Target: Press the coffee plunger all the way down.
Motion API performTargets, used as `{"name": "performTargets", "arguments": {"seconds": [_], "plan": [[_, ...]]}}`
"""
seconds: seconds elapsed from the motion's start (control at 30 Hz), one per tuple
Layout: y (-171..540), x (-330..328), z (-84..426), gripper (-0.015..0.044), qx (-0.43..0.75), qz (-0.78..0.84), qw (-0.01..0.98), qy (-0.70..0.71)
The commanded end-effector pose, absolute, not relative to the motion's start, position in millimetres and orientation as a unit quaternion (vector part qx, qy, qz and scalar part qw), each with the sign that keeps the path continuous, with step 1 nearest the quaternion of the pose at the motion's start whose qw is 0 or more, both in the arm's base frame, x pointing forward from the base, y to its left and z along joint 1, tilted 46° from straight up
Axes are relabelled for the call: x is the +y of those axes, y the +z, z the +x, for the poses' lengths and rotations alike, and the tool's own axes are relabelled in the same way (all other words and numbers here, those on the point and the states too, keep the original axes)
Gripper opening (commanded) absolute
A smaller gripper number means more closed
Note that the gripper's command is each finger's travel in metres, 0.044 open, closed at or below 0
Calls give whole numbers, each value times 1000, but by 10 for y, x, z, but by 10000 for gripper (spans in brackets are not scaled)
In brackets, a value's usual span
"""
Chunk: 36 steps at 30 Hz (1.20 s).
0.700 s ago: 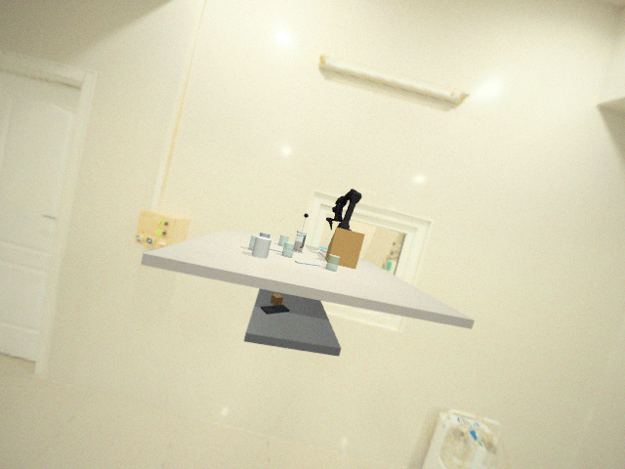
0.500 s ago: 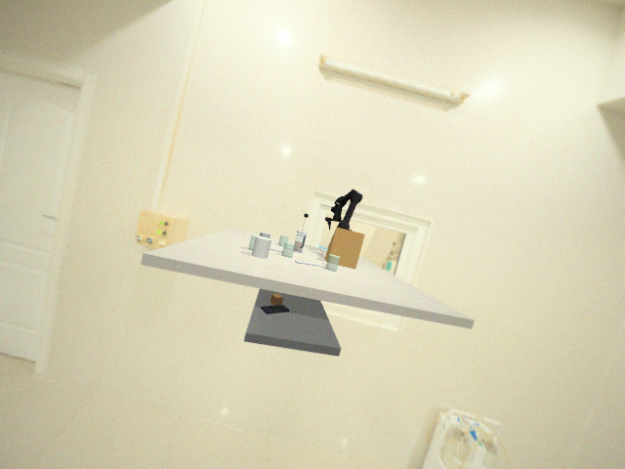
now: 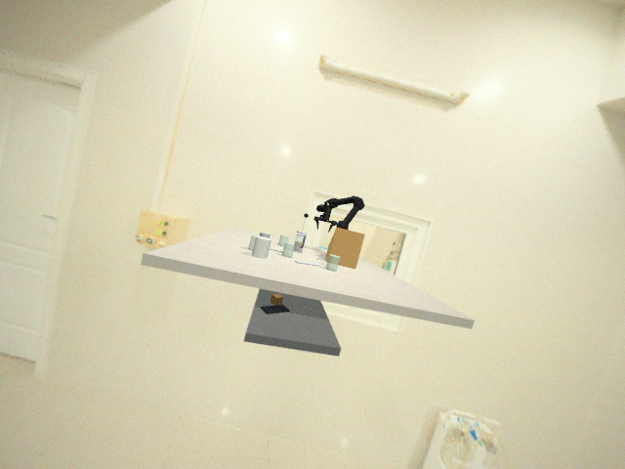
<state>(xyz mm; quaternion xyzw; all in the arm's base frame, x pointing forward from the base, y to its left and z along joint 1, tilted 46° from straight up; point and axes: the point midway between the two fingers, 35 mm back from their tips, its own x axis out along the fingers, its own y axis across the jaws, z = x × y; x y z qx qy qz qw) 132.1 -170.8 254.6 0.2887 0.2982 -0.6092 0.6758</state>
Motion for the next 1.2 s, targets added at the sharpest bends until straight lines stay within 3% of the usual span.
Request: {"name": "performTargets", "arguments": {"seconds": [0.0, 0.3, 0.7, 0.93, 1.17], "plan": [[2422, -1561, 1567, 440, 328, 239, 697, -591], [2236, -947, 2102, 440, 354, 119, 776, -507], [2080, 116, 2450, 440, 300, -98, 875, -367], [1963, 496, 2397, 440, 274, -186, 893, -304], [1859, 1045, 2193, 440, 166, -330, 907, -204]]}}
